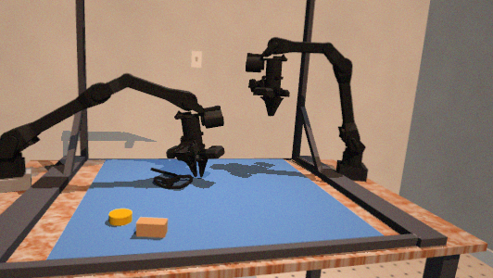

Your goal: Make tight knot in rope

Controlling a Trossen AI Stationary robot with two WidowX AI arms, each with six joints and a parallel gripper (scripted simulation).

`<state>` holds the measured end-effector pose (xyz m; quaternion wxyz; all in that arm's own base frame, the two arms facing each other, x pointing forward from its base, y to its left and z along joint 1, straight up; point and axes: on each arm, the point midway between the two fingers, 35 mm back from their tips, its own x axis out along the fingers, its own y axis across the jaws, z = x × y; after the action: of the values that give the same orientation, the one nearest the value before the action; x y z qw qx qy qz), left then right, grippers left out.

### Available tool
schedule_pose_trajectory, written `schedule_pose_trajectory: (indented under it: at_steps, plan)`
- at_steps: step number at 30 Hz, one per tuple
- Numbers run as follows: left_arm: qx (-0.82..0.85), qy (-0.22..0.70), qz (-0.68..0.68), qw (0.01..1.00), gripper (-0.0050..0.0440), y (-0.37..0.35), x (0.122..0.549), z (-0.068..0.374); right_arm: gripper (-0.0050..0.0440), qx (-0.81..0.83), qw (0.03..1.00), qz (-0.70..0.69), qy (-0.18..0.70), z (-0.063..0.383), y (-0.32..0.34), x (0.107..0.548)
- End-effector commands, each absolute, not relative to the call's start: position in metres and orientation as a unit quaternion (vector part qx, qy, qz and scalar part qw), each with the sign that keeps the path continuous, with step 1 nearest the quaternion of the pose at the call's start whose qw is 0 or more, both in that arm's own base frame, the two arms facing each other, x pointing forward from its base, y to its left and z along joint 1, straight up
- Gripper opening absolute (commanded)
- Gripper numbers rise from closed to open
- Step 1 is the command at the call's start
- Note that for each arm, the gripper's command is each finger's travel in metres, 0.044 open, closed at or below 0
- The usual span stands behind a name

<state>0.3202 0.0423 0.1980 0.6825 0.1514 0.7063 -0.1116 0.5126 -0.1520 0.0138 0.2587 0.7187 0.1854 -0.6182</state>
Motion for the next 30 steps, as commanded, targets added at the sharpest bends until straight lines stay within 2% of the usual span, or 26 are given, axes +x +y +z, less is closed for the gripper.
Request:
schedule_pose_trajectory:
  at_steps: [1, 6, 8, 14, 15, 30]
  plan:
    - [0.153, 0.698, -0.106, 0.692, 0.0085, 0.043, 0.319, 0.206, 0.0164, 0.729, 0.263, -0.606, 0.178, 0.030, -0.153, 0.517]
    - [0.153, 0.698, -0.106, 0.692, 0.0085, 0.043, 0.319, 0.206, 0.0284, 0.729, 0.263, -0.606, 0.178, 0.030, -0.153, 0.517]
    - [0.153, 0.698, -0.106, 0.692, 0.0085, 0.043, 0.319, 0.206, 0.0284, 0.729, 0.263, -0.606, 0.178, 0.030, -0.153, 0.517]
    - [0.153, 0.698, -0.106, 0.692, 0.0085, 0.043, 0.319, 0.206, 0.0428, 0.730, 0.264, -0.605, 0.177, 0.039, -0.153, 0.517]
    - [0.153, 0.698, -0.106, 0.692, 0.0085, 0.043, 0.319, 0.206, 0.0440, 0.731, 0.265, -0.604, 0.176, 0.044, -0.153, 0.516]
    - [0.153, 0.698, -0.106, 0.692, 0.0085, 0.043, 0.319, 0.206, 0.0440, 0.741, 0.272, -0.590, 0.167, 0.083, -0.152, 0.514]
